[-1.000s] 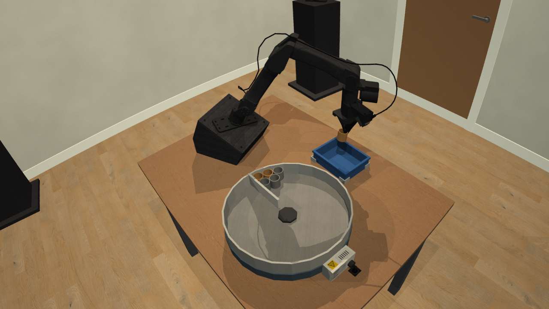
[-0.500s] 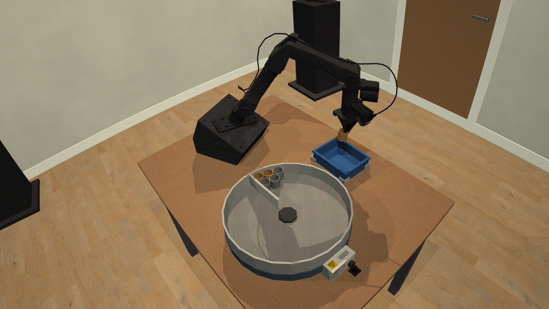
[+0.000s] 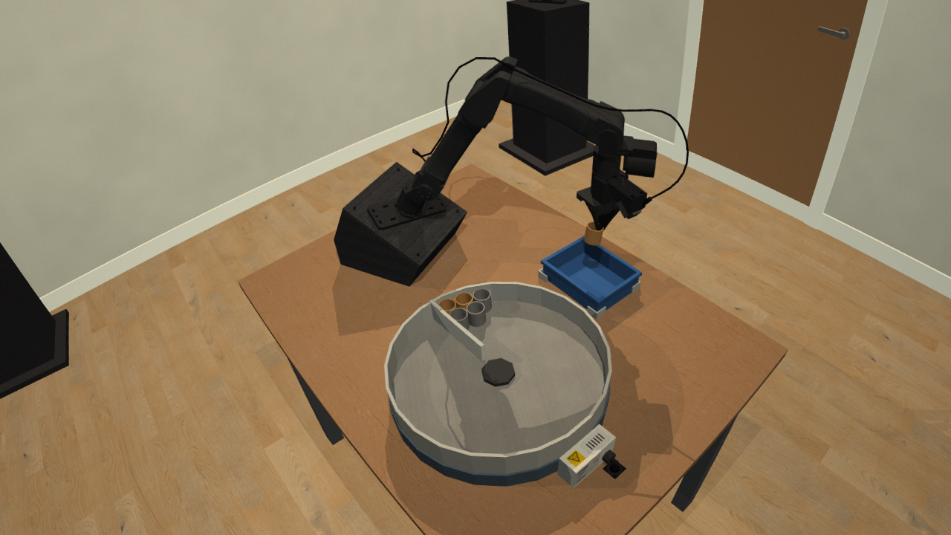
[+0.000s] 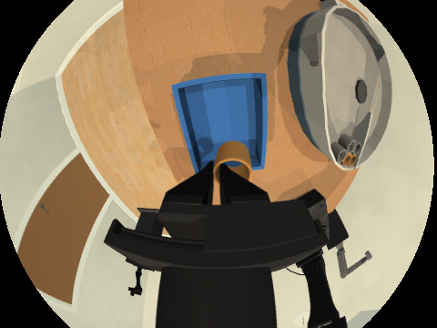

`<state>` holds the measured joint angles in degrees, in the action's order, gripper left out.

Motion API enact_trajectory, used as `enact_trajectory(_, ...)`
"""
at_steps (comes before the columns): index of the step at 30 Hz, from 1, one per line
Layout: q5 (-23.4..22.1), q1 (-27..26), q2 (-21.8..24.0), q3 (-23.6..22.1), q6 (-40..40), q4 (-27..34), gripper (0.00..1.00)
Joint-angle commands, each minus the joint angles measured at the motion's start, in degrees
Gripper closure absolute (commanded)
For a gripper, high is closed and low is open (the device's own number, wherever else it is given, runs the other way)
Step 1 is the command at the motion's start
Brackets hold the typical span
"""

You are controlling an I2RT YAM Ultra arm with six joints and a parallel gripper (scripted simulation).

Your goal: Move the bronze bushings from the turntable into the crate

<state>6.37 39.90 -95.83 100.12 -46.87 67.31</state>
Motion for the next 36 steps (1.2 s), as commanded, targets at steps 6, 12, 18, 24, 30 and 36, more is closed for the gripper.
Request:
enact_trajectory(6,1.00,0.27,1.80,2.40,-0.48,0.47,1.00)
enact_trajectory(12,0.94,-0.52,-0.36,-1.20,0.09,-2.33,1.00)
enact_trajectory(18,0.69,-1.19,-1.91,-5.10,0.90,-7.43,1.00)
enact_trajectory(24,-0.28,-1.47,-2.29,-8.31,1.43,-13.17,1.00)
enact_trajectory(30,-0.17,-1.58,-2.18,-6.79,1.51,-14.15,1.00)
enact_trajectory(36,-0.24,-1.32,-2.42,-6.73,1.46,-14.39,1.00)
